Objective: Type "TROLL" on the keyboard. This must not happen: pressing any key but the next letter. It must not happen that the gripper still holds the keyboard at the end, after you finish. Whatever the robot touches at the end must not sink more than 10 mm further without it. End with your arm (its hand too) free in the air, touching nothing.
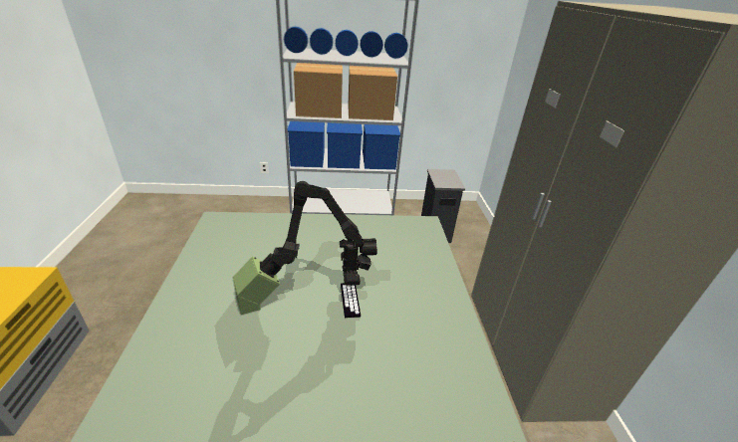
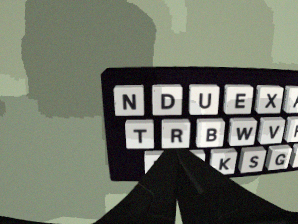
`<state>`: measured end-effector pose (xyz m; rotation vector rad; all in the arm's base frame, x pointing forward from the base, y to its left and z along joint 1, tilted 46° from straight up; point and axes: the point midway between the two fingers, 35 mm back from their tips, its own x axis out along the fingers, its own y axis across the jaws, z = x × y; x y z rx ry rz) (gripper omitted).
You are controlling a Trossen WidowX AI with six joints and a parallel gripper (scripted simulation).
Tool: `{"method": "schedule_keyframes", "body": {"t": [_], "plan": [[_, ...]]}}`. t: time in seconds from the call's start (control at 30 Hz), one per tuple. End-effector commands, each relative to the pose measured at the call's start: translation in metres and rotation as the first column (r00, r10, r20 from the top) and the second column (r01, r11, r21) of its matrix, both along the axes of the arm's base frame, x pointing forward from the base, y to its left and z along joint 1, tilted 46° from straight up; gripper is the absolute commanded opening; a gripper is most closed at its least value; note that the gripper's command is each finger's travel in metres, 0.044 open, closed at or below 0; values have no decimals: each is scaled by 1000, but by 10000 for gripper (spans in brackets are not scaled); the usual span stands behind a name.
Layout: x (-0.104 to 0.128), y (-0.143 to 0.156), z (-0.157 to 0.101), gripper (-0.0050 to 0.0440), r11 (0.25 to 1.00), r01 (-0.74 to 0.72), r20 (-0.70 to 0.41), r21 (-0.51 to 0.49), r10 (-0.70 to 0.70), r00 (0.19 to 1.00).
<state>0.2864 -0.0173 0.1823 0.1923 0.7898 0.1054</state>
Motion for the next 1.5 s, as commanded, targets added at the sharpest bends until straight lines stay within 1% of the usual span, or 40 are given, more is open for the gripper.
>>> {"method": "schedule_keyframes", "body": {"t": [0.0,0.13,0.2,0.67,0.77,0.83,0.93,1.03,1.47], "plan": [[-1,-6,-2,0,1000,-4,4,-1,4,1000],[1,-45,-10,0,1000,-5,2,-2,5,1000],[0,-58,-13,0,1000,-4,6,-1,4,1000],[0,-61,-13,0,1000,-3,6,-1,3,1000],[1,-76,-16,0,1000,-2,1,-3,2,1000],[1,-76,-16,0,1000,-2,1,-3,2,1000],[1,-105,-23,0,1000,2,-3,-5,-2,1000],[1,-118,-26,0,1000,-3,6,-1,3,1000],[1,-119,-26,0,1000,-3,7,0,3,1000]]}}
